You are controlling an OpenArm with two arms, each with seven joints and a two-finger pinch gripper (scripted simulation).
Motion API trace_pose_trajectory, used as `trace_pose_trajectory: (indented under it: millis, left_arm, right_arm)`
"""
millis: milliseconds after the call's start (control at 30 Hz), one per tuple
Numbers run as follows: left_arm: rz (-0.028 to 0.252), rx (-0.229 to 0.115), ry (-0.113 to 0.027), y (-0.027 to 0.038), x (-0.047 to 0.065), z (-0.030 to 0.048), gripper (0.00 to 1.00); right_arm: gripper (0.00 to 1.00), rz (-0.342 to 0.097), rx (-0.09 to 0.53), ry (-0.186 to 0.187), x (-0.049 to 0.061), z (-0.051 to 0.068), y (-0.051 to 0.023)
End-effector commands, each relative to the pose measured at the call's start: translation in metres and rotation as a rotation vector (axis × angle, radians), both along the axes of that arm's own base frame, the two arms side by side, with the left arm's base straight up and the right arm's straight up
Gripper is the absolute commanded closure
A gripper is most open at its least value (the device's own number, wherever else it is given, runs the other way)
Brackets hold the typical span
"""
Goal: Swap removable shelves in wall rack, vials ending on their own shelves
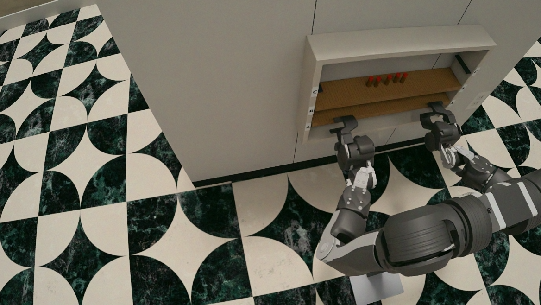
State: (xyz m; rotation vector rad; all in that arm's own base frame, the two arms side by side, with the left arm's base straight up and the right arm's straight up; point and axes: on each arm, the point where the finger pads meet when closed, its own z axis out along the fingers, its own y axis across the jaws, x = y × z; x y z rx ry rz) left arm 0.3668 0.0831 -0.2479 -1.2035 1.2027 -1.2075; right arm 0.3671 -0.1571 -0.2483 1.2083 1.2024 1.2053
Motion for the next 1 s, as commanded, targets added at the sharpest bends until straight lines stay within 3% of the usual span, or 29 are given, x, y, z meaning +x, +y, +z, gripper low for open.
trace_pose_trajectory:
  millis: [0, 967]
  left_arm:
    - [-0.004, -0.003, 0.007, -0.0008, 0.002, -0.0011, 0.67]
    - [-0.004, -0.003, 0.007, -0.0008, 0.034, -0.0011, 0.67]
  right_arm:
    - [0.67, 0.006, 0.001, 0.004, 0.002, -0.001, 0.0014]
    - [0.67, 0.006, 0.001, 0.004, 0.033, -0.001, 0.0014]
